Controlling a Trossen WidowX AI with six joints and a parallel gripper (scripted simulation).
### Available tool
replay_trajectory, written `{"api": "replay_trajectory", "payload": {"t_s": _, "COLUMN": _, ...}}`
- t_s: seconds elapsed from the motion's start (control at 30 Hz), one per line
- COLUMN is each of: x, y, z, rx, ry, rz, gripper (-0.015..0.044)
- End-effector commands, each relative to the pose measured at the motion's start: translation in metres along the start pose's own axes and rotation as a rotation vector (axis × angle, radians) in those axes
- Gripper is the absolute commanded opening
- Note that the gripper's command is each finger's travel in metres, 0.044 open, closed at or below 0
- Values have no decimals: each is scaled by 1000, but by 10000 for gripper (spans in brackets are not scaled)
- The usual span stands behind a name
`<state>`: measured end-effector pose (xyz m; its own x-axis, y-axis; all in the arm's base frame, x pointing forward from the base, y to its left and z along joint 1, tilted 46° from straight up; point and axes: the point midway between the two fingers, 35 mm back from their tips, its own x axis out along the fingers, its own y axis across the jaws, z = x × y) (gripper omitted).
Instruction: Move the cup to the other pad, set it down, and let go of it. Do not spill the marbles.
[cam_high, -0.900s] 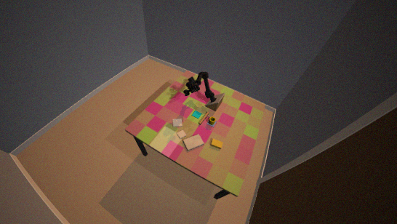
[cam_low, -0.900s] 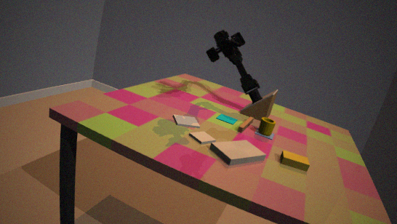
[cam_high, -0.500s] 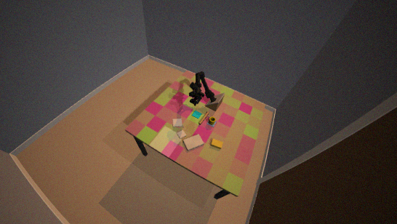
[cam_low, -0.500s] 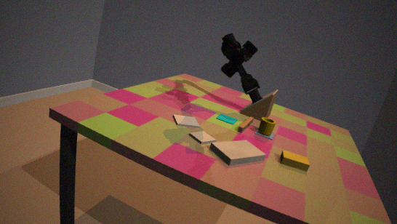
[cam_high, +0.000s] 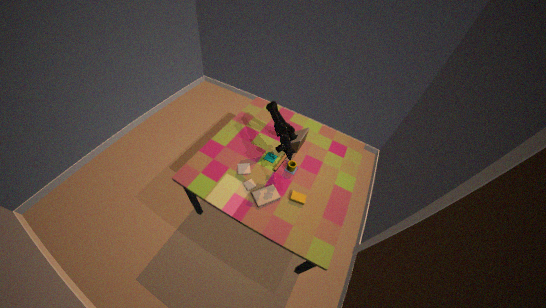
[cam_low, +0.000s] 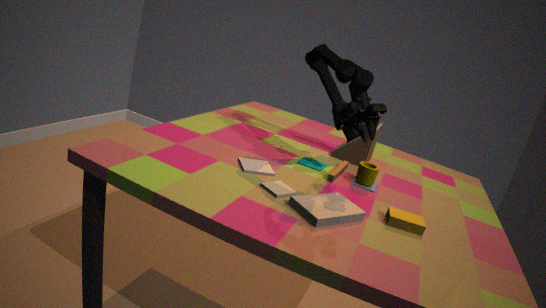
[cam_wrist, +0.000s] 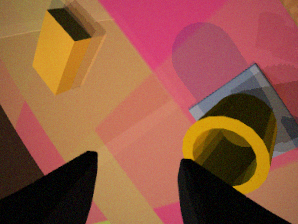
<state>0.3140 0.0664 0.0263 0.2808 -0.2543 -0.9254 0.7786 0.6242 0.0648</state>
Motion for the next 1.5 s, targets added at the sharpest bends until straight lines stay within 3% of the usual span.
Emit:
{"api": "replay_trajectory", "payload": {"t_s": 0.0, "x": 28, "y": -33, "z": -34, "rx": 123, "ry": -69, "rz": -358, "gripper": 167}}
{"api": "replay_trajectory", "payload": {"t_s": 0.2, "x": 38, "y": -59, "z": -52, "rx": 177, "ry": -244, "rz": -602, "gripper": 167}}
{"api": "replay_trajectory", "payload": {"t_s": 1.47, "x": 75, "y": -83, "z": -42, "rx": 177, "ry": -245, "rz": -602, "gripper": 167}}
